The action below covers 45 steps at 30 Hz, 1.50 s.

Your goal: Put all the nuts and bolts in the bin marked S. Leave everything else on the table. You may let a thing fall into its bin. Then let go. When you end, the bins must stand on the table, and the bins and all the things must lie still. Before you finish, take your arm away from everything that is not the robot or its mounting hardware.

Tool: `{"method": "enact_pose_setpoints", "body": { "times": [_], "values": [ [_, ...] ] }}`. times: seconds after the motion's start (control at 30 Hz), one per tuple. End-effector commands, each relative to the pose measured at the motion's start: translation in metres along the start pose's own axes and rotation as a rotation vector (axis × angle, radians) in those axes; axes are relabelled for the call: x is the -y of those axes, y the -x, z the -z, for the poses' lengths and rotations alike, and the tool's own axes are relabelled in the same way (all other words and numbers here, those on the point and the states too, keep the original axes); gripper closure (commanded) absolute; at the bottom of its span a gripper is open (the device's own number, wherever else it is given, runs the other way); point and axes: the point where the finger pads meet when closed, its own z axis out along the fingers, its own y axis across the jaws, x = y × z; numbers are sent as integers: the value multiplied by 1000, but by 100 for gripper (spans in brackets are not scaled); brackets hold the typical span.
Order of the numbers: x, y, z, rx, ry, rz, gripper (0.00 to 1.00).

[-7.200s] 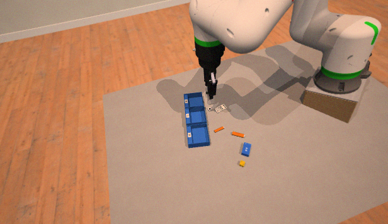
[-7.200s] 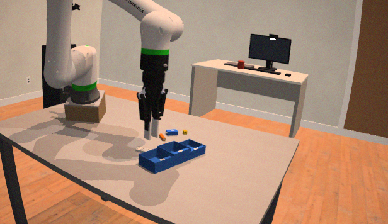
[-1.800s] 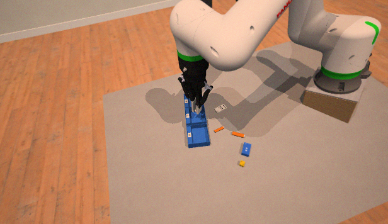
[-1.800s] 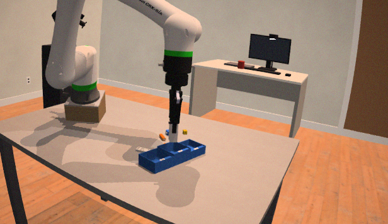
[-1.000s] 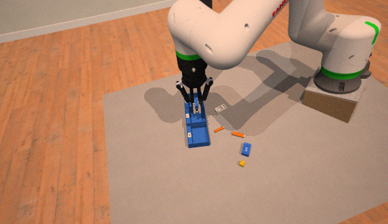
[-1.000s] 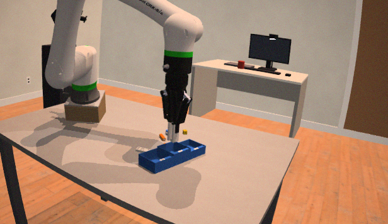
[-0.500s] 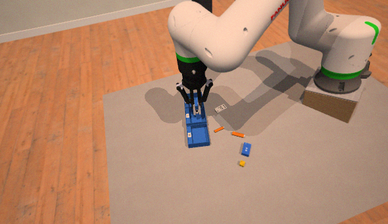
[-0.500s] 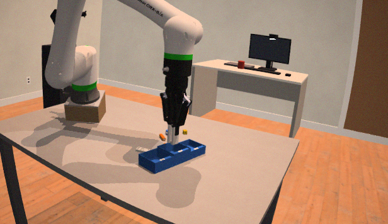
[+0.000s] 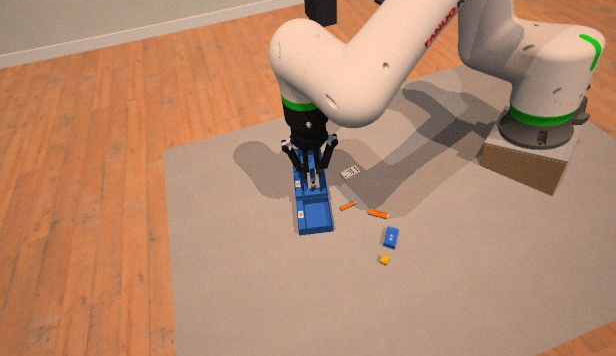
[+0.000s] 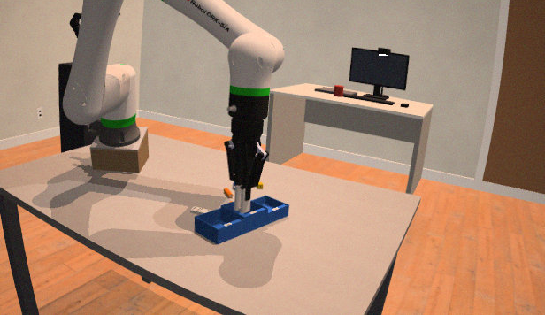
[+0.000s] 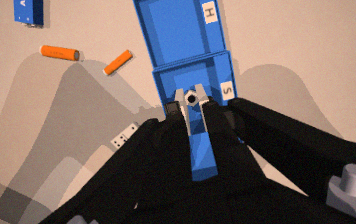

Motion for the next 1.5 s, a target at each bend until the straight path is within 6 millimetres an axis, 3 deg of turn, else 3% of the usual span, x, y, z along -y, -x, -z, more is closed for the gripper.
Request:
{"method": "enact_pose_setpoints", "body": {
  "times": [0.0, 0.2, 0.6, 0.63, 1.2, 1.47],
  "values": [
    [0, 0, -5, 0, 1, 0, 93],
    [0, 0, -17, 0, 1, 0, 93],
    [0, 0, -17, 0, 1, 0, 93],
    [0, 0, -17, 0, 1, 0, 81],
    [0, 0, -17, 0, 1, 0, 81],
    [0, 0, -7, 0, 1, 0, 81]
  ]
}}
